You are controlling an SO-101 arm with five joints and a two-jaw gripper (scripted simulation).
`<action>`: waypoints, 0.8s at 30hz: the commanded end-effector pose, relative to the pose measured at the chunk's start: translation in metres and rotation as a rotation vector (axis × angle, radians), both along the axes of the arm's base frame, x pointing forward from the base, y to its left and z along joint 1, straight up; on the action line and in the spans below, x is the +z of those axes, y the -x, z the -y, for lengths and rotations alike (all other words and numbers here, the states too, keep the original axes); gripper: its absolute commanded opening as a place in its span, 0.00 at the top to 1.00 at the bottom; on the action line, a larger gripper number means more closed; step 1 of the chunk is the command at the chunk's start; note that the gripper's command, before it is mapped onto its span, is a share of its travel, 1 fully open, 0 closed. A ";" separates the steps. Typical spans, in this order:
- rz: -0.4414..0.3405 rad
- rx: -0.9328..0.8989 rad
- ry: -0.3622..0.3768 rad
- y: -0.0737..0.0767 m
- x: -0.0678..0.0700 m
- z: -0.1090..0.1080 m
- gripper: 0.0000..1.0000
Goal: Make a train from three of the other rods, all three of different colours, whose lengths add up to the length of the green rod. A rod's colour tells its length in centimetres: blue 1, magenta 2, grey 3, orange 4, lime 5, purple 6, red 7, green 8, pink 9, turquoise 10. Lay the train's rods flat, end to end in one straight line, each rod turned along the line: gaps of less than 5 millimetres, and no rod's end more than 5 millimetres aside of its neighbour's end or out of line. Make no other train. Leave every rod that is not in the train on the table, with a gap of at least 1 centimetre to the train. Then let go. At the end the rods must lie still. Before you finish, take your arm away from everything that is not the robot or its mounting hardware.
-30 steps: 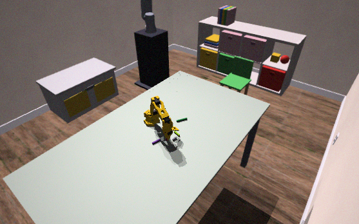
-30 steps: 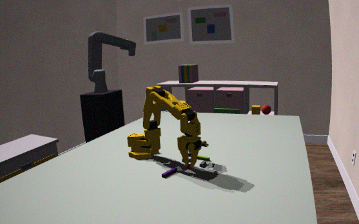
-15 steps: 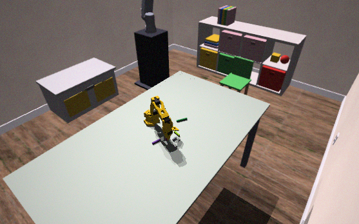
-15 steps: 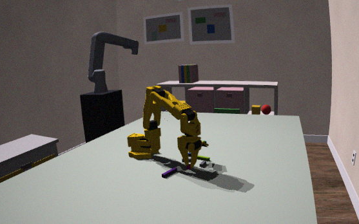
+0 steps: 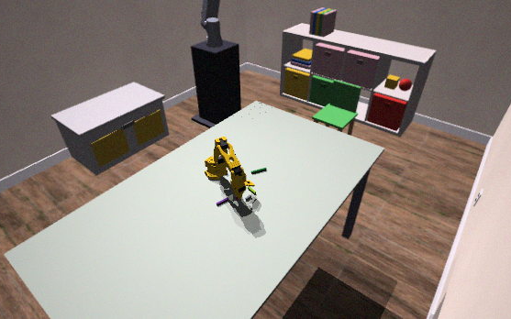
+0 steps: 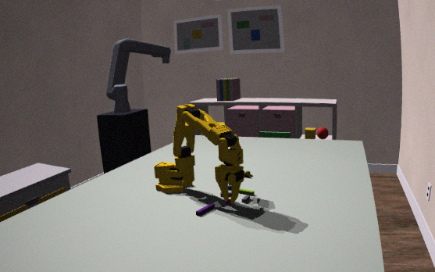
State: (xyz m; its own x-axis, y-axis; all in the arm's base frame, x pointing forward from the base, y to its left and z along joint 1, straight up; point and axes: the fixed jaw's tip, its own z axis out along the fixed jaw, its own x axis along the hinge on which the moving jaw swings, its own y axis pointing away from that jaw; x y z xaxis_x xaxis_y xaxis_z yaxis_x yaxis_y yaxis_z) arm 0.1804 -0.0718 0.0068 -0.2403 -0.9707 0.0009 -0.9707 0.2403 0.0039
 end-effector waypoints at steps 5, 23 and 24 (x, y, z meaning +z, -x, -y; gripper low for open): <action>0.048 0.000 0.017 -0.008 0.013 0.003 1.00; 0.048 0.000 0.017 -0.009 0.043 0.003 1.00; 0.048 0.000 0.017 -0.009 0.044 0.003 1.00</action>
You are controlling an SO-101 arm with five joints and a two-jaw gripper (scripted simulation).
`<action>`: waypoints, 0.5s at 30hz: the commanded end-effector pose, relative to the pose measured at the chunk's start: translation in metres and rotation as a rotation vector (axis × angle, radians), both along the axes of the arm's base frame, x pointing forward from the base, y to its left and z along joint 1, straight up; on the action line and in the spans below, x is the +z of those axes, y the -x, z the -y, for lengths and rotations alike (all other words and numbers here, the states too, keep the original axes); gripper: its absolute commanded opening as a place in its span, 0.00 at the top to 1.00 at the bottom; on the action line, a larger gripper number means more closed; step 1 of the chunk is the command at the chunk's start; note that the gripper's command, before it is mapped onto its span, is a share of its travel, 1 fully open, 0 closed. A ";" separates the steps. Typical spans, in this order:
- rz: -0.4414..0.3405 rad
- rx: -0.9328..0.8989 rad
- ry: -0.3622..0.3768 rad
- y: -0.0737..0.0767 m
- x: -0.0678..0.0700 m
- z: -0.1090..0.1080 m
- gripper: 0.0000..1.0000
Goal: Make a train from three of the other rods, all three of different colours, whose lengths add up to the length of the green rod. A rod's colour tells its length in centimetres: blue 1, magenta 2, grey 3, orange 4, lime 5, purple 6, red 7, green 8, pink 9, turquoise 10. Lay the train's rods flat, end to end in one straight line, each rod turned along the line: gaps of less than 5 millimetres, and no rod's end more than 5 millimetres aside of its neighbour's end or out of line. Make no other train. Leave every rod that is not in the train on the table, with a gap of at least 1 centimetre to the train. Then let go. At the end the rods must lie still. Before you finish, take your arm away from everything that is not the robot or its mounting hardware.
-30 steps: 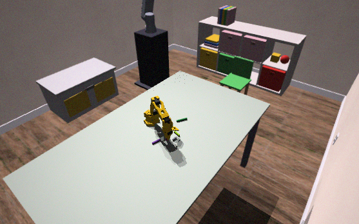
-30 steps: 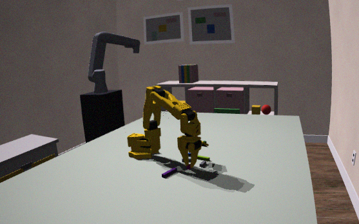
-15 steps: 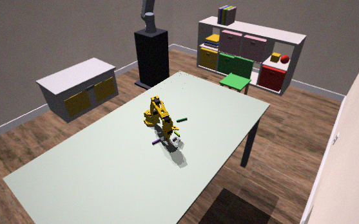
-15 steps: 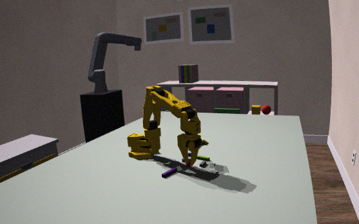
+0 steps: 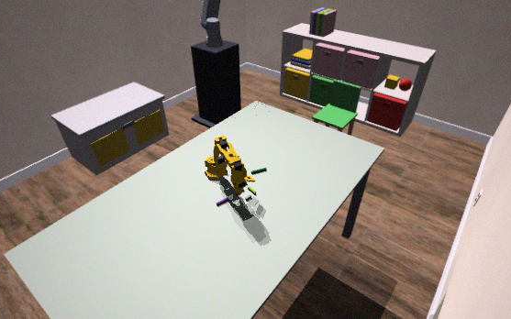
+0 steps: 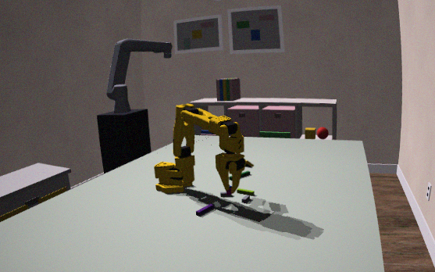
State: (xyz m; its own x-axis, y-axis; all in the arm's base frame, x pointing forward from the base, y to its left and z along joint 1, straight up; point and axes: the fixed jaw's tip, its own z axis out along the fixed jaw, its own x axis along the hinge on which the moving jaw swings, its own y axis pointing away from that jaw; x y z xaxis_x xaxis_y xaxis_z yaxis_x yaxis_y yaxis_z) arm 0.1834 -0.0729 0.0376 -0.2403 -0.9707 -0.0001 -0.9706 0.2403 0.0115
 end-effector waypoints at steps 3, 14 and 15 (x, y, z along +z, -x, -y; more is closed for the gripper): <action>0.055 0.000 0.020 -0.006 0.014 0.002 1.00; 0.055 -0.006 0.019 -0.006 0.014 -0.004 1.00; 0.056 -0.008 0.018 -0.006 0.014 -0.006 1.00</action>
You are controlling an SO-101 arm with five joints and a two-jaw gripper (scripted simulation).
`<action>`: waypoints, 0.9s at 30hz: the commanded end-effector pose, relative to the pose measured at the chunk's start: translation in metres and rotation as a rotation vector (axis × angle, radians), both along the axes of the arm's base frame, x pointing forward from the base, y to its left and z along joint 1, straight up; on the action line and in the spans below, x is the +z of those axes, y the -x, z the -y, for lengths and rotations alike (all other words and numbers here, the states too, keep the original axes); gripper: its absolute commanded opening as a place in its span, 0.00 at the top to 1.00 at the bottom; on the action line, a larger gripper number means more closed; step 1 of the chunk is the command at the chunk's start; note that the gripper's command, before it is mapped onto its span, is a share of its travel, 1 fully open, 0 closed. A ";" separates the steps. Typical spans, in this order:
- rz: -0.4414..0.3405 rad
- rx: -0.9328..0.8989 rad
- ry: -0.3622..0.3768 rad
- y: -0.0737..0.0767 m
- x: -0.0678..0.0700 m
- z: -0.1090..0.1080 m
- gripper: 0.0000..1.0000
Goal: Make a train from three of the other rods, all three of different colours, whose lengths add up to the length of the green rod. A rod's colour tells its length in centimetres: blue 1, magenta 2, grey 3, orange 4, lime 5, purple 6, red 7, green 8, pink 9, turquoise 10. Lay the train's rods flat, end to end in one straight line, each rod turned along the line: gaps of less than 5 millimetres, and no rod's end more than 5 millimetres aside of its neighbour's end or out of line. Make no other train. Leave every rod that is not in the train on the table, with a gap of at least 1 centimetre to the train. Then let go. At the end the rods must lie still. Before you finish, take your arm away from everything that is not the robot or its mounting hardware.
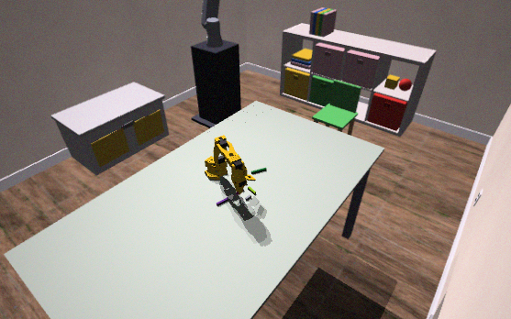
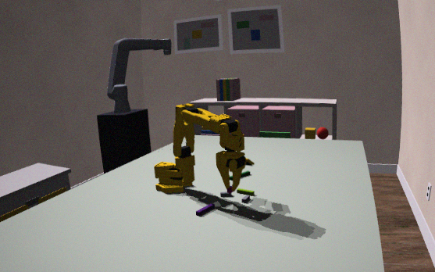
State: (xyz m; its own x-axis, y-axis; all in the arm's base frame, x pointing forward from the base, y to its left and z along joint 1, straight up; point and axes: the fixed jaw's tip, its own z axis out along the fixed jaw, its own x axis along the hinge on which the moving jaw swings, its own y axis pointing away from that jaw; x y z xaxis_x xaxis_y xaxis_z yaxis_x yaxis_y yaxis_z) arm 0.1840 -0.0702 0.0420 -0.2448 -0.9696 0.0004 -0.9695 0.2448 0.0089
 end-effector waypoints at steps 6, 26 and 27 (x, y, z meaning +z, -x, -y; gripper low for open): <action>0.054 -0.019 0.013 -0.006 0.009 -0.020 1.00; 0.055 -0.103 -0.007 0.019 0.003 -0.100 1.00; 0.054 -0.107 -0.008 0.021 0.003 -0.103 1.00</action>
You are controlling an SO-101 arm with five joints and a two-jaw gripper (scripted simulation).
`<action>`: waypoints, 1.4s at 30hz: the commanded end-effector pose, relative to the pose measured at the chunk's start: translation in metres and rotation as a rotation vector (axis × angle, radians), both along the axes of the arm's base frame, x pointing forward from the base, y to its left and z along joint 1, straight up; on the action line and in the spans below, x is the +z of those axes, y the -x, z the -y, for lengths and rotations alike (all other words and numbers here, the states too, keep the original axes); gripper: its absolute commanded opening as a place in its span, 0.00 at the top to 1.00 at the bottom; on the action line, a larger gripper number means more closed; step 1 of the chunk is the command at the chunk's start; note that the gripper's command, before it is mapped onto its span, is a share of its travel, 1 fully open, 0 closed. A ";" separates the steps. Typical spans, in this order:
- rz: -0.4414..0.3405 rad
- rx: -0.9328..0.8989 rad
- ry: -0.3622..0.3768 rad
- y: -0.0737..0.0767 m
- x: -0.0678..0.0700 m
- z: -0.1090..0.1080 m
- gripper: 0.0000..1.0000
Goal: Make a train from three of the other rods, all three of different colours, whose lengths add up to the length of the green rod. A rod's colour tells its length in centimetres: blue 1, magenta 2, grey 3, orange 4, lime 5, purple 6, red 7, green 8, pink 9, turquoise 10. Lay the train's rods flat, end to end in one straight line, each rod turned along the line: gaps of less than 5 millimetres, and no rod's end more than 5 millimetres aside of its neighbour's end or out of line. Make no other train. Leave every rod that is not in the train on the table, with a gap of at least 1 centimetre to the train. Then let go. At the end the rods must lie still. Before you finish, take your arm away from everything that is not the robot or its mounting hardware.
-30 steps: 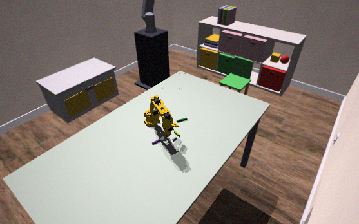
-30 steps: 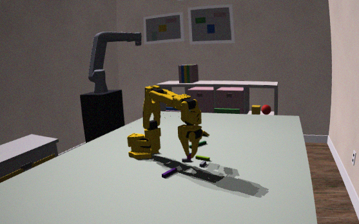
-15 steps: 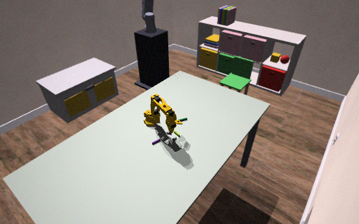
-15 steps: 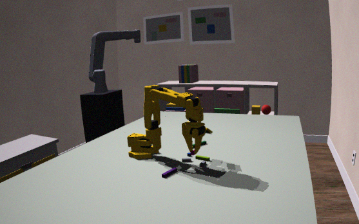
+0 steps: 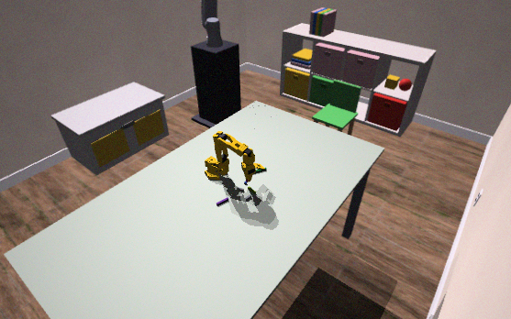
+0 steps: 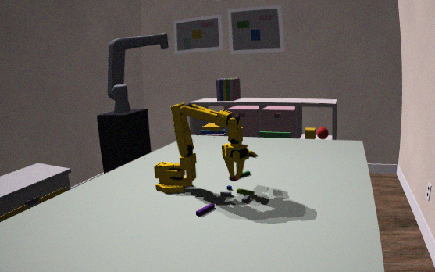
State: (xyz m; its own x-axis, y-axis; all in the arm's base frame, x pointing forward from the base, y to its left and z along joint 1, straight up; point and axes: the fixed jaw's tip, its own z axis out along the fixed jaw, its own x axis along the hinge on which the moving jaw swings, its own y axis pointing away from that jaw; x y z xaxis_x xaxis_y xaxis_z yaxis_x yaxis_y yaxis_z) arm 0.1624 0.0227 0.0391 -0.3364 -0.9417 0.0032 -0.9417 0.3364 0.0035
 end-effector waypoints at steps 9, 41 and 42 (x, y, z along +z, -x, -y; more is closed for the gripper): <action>0.049 -0.029 -0.015 0.009 0.003 -0.024 1.00; 0.047 -0.030 -0.015 0.010 0.003 -0.025 1.00; 0.047 -0.030 -0.015 0.010 0.003 -0.025 1.00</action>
